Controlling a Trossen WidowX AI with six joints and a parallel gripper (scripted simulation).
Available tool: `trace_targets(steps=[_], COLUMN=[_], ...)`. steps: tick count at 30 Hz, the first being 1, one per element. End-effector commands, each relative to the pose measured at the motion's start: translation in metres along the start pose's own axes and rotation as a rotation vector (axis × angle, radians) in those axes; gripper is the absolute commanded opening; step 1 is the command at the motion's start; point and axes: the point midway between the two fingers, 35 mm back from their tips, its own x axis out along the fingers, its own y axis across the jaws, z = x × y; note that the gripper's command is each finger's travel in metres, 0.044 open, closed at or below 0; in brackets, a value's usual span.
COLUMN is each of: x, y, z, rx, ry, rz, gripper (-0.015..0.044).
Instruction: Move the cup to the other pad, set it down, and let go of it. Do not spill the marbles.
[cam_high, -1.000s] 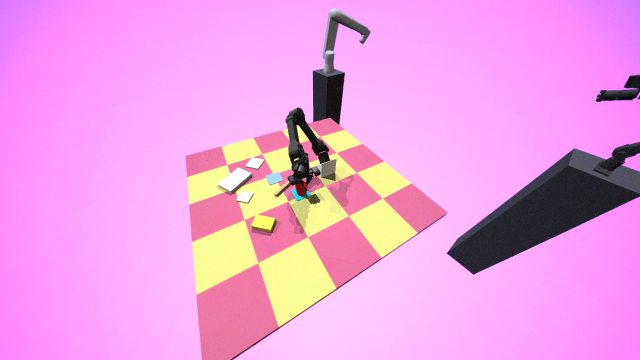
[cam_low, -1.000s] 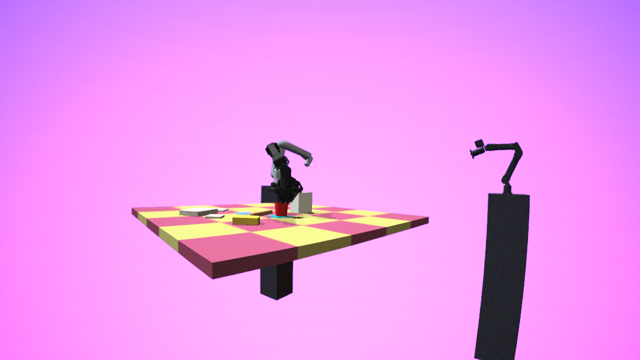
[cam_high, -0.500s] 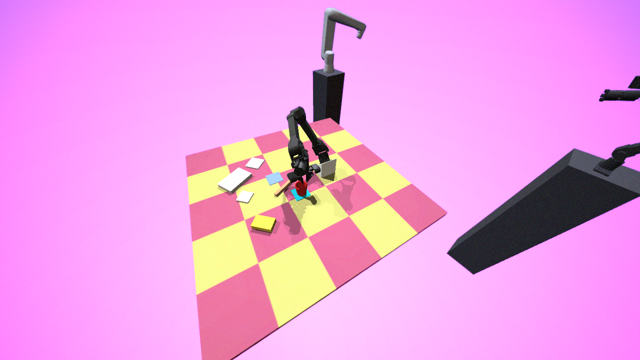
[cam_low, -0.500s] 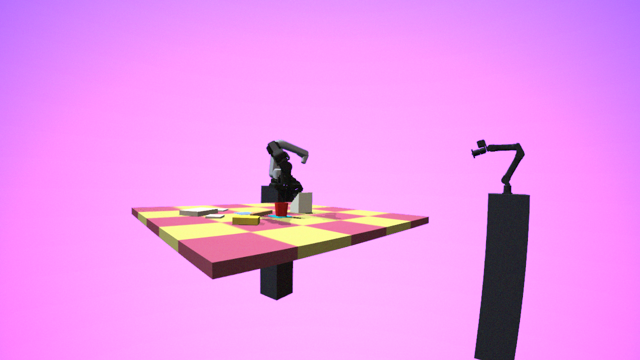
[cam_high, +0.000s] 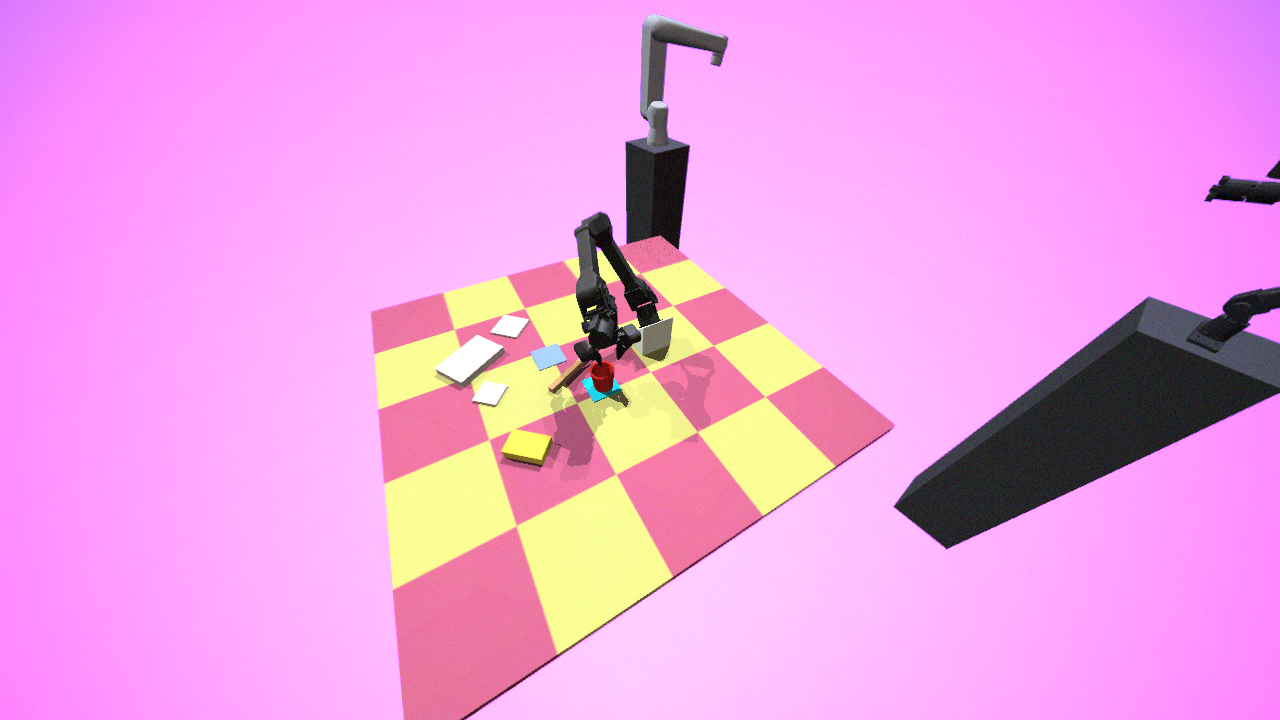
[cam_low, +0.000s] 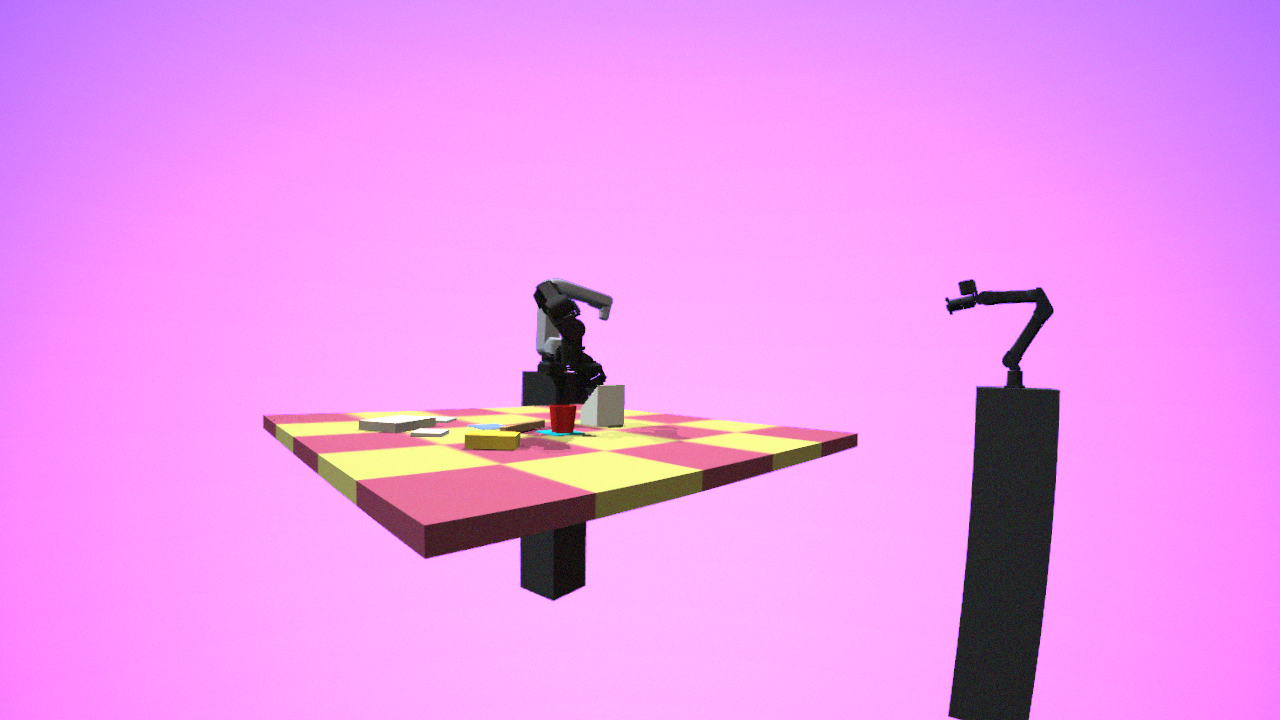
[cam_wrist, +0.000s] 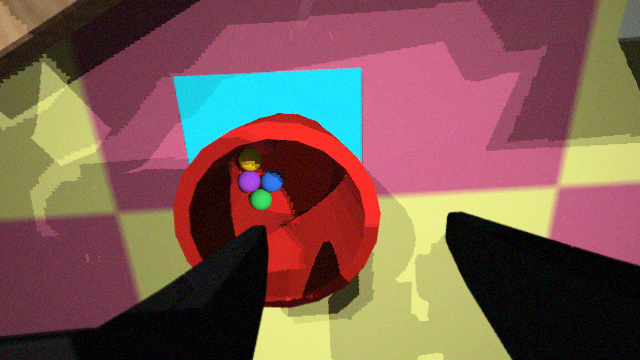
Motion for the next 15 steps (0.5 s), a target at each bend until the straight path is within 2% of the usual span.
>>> trace_targets(steps=[1, 4, 15], x=[0.000, -0.005, -0.045], y=[0.000, 0.000, 0.002], z=[0.000, -0.001, -0.001], rx=[-0.001, -0.001, 0.004], ry=[0.000, 0.001, 0.006], rz=[-0.001, -0.001, -0.003], gripper=[0.0364, 0.0440, 0.0440])
